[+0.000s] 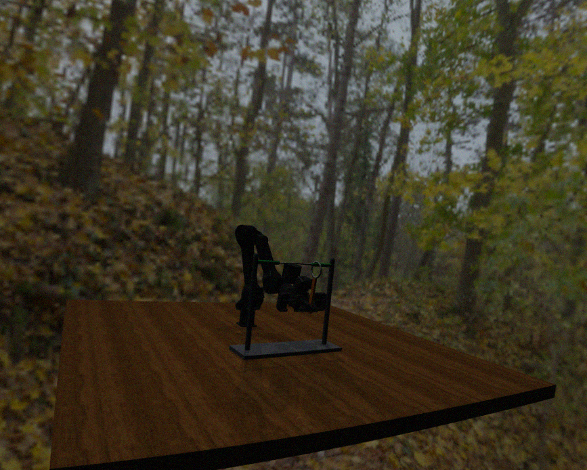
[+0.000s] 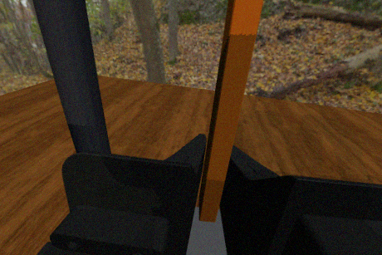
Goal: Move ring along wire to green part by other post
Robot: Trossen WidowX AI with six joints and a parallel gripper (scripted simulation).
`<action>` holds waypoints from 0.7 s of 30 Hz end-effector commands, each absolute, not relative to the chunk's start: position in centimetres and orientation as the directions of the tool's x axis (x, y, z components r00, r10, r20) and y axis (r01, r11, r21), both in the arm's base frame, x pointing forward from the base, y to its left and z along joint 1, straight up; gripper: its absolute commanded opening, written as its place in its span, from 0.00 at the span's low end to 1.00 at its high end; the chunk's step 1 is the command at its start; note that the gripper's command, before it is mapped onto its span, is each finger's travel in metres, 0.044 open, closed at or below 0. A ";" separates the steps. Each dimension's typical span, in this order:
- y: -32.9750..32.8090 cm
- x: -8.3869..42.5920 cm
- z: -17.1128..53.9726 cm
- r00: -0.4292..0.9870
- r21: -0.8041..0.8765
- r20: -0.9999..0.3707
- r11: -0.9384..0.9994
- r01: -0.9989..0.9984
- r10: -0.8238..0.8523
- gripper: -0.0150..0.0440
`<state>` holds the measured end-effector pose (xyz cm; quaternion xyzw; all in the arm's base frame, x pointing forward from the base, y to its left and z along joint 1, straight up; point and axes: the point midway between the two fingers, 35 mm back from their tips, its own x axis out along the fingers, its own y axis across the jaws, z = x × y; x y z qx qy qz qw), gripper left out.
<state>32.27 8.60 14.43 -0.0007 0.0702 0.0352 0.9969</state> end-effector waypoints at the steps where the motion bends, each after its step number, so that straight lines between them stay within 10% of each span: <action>1: 8.6 32.3 14.4 0.988 0.004 -0.140 0.998 -0.070 0.070 0.44; 21: 8.4 28.9 15.1 0.987 0.006 -0.143 0.998 -0.067 0.067 0.53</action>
